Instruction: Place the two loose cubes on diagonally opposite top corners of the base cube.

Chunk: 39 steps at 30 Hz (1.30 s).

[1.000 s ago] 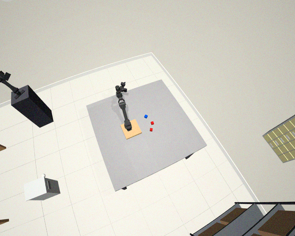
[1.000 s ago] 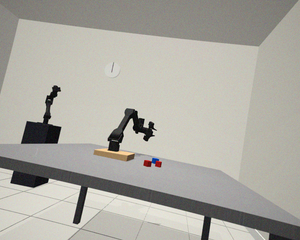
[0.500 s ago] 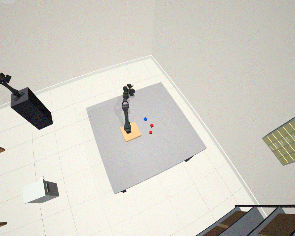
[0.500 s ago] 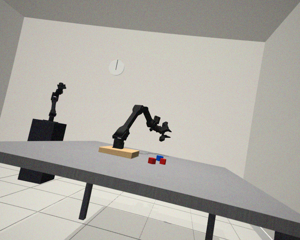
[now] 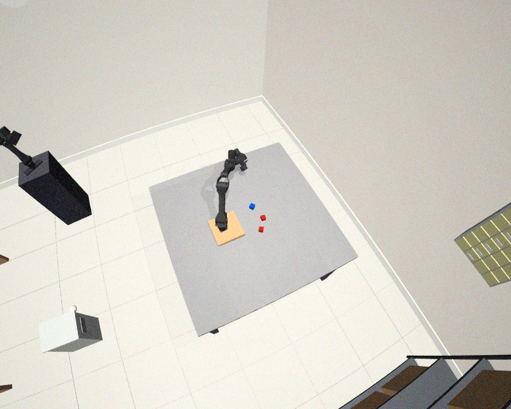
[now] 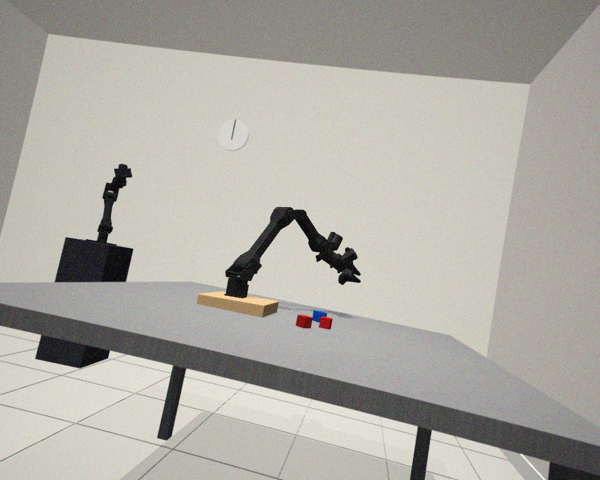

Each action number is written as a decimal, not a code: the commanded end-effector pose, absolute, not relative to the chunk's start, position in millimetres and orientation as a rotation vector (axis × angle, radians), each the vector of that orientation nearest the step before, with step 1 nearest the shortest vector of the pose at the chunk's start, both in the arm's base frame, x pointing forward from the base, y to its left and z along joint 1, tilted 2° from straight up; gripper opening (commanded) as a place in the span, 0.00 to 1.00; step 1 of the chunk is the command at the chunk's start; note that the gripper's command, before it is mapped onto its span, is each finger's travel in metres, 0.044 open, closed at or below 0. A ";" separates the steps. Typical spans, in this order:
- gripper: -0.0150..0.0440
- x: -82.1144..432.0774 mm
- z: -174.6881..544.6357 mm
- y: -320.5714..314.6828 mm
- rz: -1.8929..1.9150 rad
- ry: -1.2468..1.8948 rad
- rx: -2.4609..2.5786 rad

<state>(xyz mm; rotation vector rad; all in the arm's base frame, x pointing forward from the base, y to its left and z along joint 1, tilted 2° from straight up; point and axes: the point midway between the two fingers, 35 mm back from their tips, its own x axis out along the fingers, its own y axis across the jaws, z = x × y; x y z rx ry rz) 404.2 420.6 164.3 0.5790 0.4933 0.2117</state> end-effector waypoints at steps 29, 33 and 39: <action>0.70 468.1 125.4 175.4 0.216 0.865 -0.512; 0.70 464.1 122.0 145.7 0.255 0.928 -0.614; 0.70 453.5 118.0 103.1 0.333 1.023 -0.751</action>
